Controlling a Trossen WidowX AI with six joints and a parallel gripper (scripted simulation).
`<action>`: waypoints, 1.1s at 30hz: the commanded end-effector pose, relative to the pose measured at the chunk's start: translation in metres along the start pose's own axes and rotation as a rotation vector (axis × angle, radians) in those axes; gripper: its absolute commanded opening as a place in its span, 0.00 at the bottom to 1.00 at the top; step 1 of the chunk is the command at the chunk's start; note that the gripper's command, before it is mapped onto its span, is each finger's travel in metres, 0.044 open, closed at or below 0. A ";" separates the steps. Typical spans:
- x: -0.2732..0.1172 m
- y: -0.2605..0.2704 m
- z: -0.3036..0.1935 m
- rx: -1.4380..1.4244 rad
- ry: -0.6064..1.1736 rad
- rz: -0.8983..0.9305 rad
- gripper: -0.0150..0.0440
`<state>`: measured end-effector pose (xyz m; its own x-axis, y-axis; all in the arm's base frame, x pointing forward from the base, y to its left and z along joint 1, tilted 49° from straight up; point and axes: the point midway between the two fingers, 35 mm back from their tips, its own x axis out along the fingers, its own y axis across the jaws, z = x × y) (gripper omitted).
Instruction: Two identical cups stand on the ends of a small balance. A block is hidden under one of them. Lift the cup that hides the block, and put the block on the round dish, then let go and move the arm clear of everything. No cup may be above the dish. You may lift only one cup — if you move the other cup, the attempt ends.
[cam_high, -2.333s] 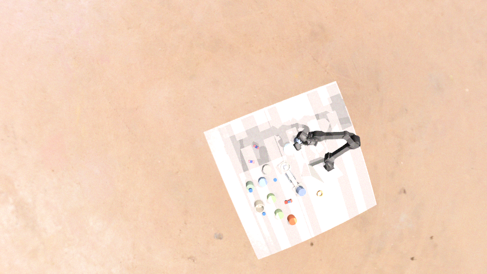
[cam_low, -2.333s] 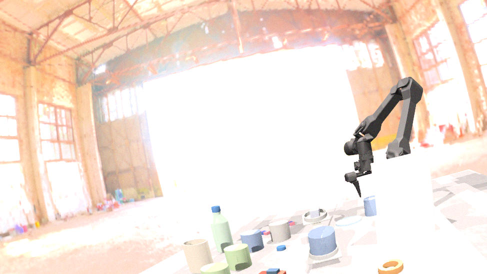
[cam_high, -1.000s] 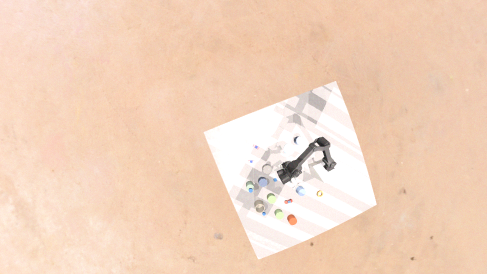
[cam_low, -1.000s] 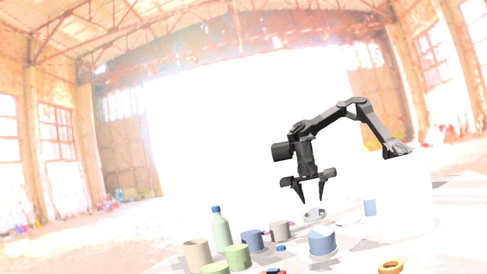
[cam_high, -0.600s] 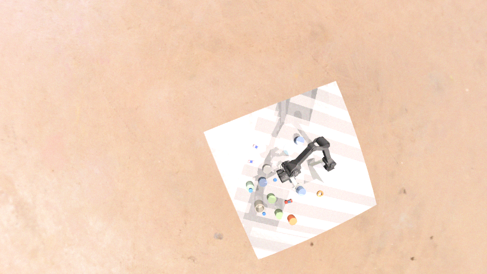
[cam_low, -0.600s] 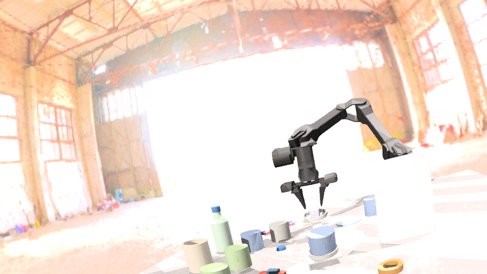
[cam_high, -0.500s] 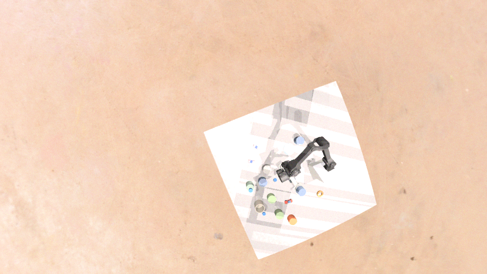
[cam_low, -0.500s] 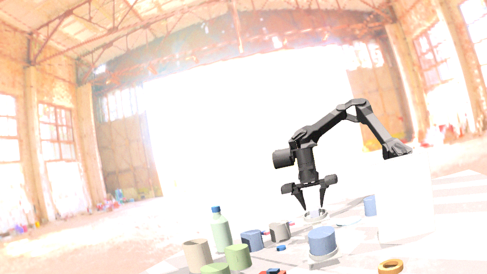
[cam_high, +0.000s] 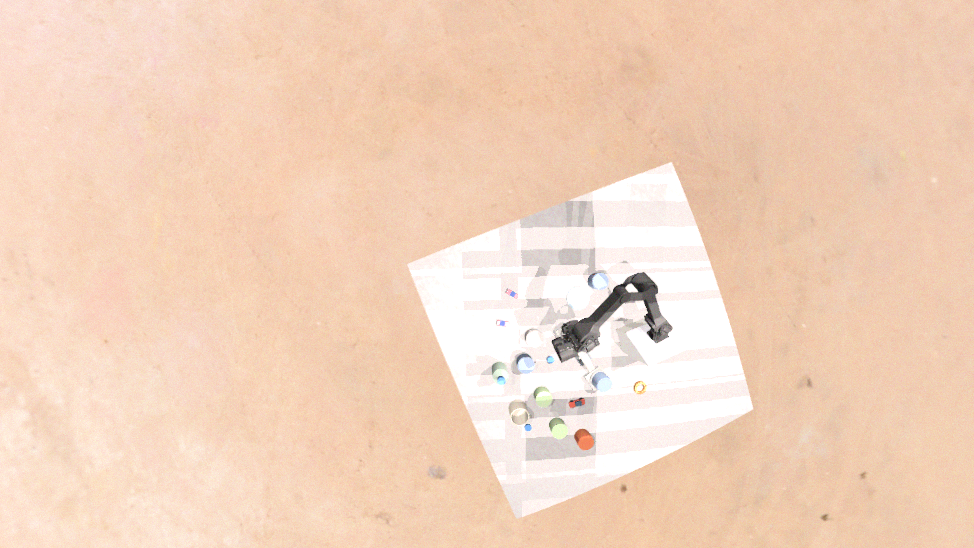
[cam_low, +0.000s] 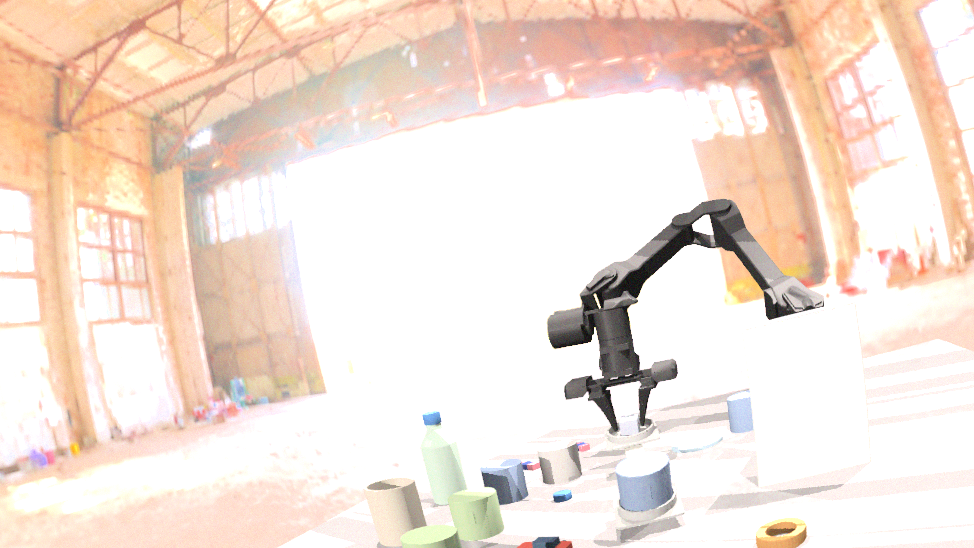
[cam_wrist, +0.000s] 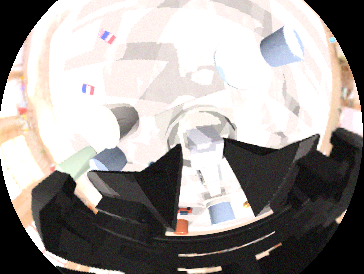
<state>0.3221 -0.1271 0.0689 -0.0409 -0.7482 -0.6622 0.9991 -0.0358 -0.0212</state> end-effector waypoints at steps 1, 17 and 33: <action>0.002 -0.002 0.000 -0.007 -0.005 -0.003 0.51; -0.042 0.003 -0.003 -0.007 0.003 -0.002 0.25; -0.074 -0.012 0.021 -0.008 0.020 -0.006 0.25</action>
<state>0.3226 -0.0666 0.1292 -0.0383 -0.7437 -0.6674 0.9992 -0.0218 -0.0331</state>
